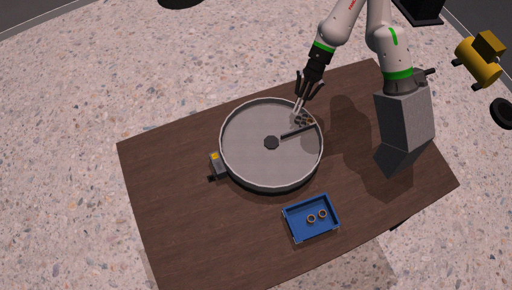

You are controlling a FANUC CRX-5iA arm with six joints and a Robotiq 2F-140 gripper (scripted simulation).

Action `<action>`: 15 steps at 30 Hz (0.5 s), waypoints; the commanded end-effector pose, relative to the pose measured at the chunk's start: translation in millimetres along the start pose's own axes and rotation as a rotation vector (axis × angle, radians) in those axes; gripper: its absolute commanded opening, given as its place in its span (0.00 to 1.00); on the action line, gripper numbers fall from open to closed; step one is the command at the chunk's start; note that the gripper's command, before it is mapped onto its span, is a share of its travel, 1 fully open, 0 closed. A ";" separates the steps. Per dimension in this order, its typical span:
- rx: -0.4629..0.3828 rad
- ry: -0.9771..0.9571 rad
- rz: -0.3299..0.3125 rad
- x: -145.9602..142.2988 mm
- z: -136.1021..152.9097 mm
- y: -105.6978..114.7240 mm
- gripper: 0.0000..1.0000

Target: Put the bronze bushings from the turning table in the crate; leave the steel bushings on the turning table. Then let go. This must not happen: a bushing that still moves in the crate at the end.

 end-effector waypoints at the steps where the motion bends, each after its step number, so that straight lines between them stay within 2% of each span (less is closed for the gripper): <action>1: 0.000 0.000 0.000 0.1 1.1 -1.3 0.06; 15: 0.000 0.000 0.000 -0.7 12.8 -15.6 0.06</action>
Point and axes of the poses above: the point where the finger pads meet when closed, its own y axis back along the fingers, its own x axis across the jaws, z = x × y, the point moved 4 cm from there along y, back along the fingers, and after that the axes turned 4 degrees about y, right-handed, at the moved point
